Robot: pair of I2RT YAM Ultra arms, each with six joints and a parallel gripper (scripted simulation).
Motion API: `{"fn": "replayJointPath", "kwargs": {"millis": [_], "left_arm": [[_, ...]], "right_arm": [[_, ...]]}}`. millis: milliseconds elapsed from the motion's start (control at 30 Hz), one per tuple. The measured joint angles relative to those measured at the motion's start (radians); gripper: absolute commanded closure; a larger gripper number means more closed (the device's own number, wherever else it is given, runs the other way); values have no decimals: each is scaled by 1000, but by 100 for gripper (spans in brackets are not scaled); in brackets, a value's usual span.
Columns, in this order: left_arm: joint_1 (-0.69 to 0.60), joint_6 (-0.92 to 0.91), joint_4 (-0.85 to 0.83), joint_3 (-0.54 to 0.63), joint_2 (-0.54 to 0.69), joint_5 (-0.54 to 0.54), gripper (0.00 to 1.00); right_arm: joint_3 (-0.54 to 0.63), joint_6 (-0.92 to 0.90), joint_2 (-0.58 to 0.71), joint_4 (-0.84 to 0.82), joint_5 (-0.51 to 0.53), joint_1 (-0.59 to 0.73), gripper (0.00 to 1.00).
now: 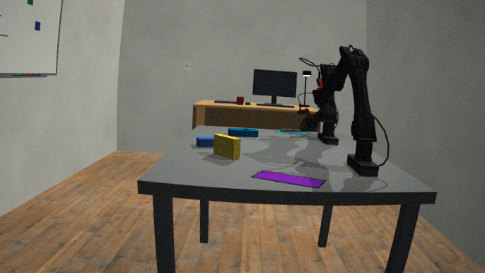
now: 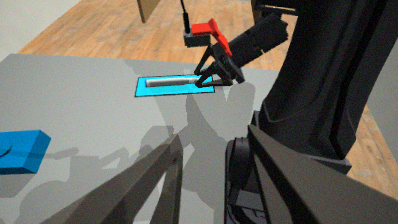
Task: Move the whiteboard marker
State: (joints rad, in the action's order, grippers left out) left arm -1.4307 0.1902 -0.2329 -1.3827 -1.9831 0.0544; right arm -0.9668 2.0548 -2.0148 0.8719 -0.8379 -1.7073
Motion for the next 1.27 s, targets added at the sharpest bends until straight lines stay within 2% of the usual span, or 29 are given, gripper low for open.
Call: {"fn": "replayJointPath", "kwargs": {"millis": [400,567,600,867,1267], "left_arm": [[0,0,0,0,0,0,55],[0,0,0,0,0,0,55],[0,0,0,0,0,0,55],[0,0,0,0,0,0,55],[0,0,0,0,0,0,55]], "right_arm": [[1,20,69,64,5,-16,60],[-23,25,96,108,6,-22,3],[-29,25,105,123,7,-23,0],[-125,25,217,282,11,-32,0],[-139,32,224,336,11,-34,0]]}}
